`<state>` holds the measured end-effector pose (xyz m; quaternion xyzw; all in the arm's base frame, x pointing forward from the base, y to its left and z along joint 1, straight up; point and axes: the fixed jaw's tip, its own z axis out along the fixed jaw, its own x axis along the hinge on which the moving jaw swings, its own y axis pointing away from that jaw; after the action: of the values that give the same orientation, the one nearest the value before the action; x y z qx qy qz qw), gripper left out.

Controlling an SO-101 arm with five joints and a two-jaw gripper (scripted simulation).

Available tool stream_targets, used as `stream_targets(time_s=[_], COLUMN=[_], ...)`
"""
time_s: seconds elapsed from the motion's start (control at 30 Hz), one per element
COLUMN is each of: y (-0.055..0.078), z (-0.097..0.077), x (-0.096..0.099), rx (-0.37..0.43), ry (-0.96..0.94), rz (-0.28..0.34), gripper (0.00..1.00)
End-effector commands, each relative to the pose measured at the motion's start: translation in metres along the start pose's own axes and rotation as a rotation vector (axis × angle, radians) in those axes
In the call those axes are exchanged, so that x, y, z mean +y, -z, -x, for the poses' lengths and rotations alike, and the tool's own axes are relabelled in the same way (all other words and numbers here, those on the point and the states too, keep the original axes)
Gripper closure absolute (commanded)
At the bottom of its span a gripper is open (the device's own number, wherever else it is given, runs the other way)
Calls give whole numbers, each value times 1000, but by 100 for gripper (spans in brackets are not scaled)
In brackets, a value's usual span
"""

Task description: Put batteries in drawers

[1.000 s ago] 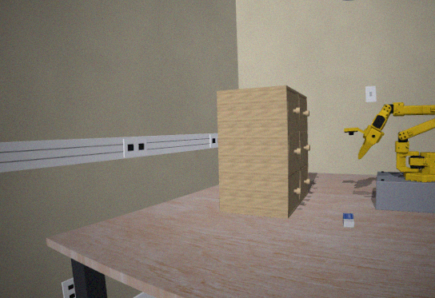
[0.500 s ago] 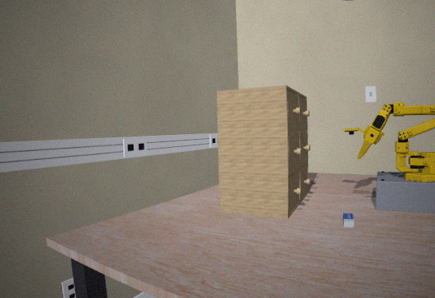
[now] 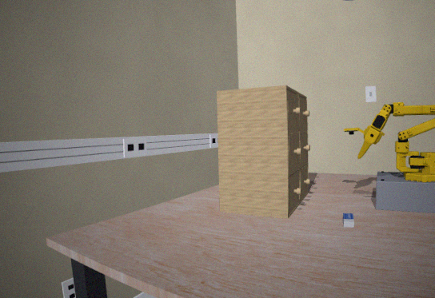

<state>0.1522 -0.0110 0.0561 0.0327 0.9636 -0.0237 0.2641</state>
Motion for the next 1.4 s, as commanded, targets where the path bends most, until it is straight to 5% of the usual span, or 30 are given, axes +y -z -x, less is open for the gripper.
stream_targets(time_s=[0.0, 0.67, 1.17, 1.37], y=[-1, -1, -4, -5], z=[-4, -4, -28, -34], x=[-1, -1, 27, 33], rx=[15, 15, 428, 530], ry=[-18, -18, 185, 240], rz=[-3, -3, 85, 96], gripper=[79, 79, 69, 67])
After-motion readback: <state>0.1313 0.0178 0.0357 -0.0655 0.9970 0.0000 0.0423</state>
